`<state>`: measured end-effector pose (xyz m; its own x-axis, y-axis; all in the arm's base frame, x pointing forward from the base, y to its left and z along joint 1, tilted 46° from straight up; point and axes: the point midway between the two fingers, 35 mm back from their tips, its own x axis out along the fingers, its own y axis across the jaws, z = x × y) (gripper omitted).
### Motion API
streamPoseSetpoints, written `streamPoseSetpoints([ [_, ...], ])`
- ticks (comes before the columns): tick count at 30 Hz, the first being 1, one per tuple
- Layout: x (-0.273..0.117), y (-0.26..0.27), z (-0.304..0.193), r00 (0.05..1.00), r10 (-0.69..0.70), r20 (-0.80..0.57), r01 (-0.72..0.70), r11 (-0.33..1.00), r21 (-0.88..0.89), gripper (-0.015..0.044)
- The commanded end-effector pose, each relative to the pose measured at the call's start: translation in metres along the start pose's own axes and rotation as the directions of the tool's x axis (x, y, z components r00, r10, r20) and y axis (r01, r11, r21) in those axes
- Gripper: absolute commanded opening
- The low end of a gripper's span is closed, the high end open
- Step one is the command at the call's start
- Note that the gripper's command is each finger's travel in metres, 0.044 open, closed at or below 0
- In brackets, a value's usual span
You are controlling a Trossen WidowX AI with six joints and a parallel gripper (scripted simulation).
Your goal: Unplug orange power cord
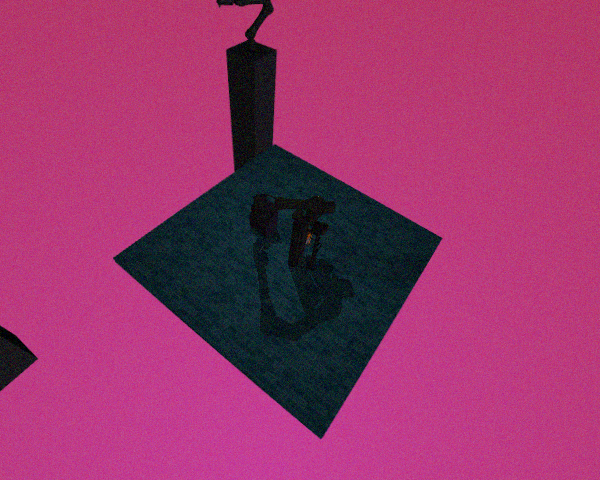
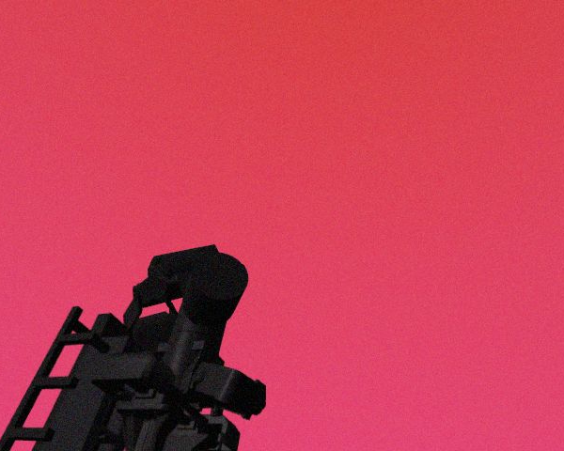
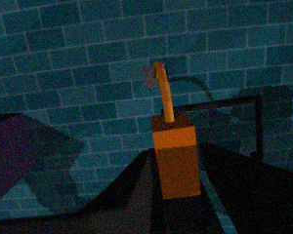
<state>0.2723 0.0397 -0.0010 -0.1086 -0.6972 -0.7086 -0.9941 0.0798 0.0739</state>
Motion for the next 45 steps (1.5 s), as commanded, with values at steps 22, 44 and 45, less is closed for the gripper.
streamPoseSetpoints([
  [22, -0.001, -0.001, 0.014, 1.0, -0.001, 0.001, 0.001, 1.0, -0.001, 0.0],
  [44, -0.002, -0.003, 0.031, 1.0, 0.0, -0.002, 0.0, 1.0, -0.003, 0.0157],
  [45, -0.002, -0.003, 0.031, 1.0, 0.0, -0.002, 0.0, 1.0, -0.003, 0.0184],
])
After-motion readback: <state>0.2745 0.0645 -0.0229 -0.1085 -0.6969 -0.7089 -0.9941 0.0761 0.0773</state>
